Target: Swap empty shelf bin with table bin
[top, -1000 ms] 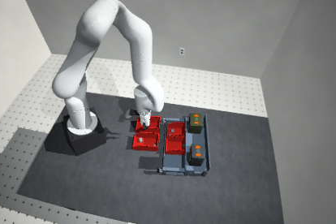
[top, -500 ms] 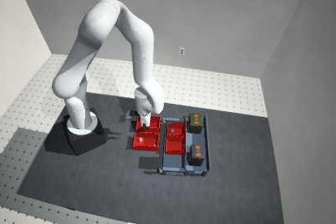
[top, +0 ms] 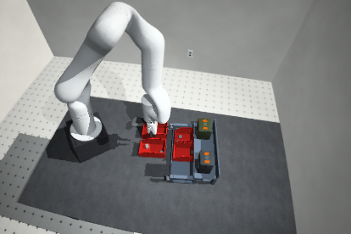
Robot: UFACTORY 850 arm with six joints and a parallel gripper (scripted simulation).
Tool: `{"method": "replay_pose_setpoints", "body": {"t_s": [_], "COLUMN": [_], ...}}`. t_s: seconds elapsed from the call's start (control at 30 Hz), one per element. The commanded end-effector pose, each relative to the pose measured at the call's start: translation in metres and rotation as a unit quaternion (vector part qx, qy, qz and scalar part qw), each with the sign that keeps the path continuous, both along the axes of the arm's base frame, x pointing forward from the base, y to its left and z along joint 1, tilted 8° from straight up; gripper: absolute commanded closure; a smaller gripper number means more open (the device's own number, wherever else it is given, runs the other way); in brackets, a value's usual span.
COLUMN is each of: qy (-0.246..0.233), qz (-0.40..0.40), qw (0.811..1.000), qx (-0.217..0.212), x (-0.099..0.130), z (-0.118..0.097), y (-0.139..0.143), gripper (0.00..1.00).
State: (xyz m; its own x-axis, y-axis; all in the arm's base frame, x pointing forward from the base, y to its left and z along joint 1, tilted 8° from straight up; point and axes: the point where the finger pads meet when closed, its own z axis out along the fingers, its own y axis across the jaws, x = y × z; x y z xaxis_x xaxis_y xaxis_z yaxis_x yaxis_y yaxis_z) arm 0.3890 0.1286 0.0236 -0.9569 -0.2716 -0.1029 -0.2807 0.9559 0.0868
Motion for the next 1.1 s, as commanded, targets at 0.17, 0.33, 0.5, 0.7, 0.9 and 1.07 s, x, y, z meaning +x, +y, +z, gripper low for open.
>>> {"method": "replay_pose_setpoints", "body": {"t_s": [0.17,0.33,0.5,0.7,0.9,1.07], "qy": [-0.009,-0.009,-0.009,-0.009,-0.009,-0.009], "qz": [-0.001,-0.001,-0.001,-0.001,-0.001,-0.001], "qw": [1.000,1.000,1.000,1.000,1.000,1.000], "qx": [-0.001,-0.001,-0.001,-0.001,-0.001,-0.001], "x": [0.002,0.003,0.004,0.004,0.004,0.004], "z": [-0.020,-0.031,-0.036,-0.040,-0.040,-0.040], "y": [0.002,0.004,0.004,0.005,0.005,0.005], "gripper": [0.74,0.74,0.74,0.74,0.74,0.74]}}
